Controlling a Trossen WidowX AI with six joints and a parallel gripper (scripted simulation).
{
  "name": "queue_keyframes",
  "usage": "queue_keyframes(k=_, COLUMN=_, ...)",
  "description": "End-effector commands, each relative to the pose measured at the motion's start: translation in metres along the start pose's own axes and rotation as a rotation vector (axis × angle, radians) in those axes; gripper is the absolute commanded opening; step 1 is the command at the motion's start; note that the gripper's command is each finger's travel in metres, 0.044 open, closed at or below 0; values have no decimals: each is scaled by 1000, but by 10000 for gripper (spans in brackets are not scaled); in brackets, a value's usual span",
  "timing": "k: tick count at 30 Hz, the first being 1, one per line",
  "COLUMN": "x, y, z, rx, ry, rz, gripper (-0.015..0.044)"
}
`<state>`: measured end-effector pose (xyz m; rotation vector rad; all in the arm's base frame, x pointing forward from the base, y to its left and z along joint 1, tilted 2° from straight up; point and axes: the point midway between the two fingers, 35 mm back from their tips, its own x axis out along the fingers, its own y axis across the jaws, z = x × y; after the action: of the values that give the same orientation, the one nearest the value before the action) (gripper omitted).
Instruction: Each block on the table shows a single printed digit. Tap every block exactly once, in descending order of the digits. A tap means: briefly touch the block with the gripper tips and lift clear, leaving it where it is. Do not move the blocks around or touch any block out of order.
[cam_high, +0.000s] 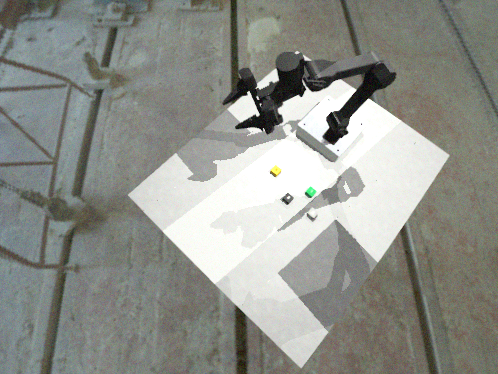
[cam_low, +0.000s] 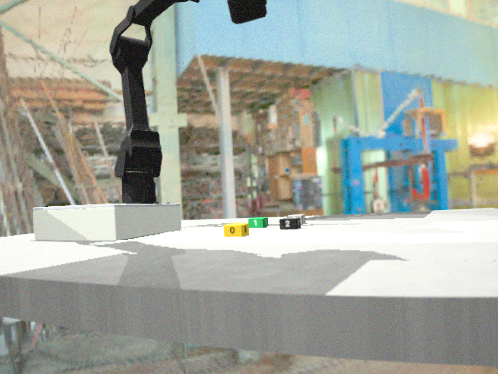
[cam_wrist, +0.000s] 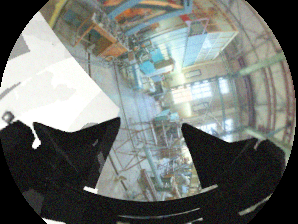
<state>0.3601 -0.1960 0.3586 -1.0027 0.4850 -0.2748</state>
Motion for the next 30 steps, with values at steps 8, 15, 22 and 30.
queue_keyframes(k=8, x=-19, y=224, z=-59, rx=475, ry=576, rz=757, gripper=400)
queue_keyframes(k=15, x=-67, y=278, z=-78, rx=568, ry=920, rz=938, gripper=400)
queue_keyframes(k=22, x=-67, y=278, z=-78, rx=568, ry=920, rz=938, gripper=400)
queue_keyframes(k=30, x=-67, y=278, z=-78, rx=568, ry=920, rz=938, gripper=400)
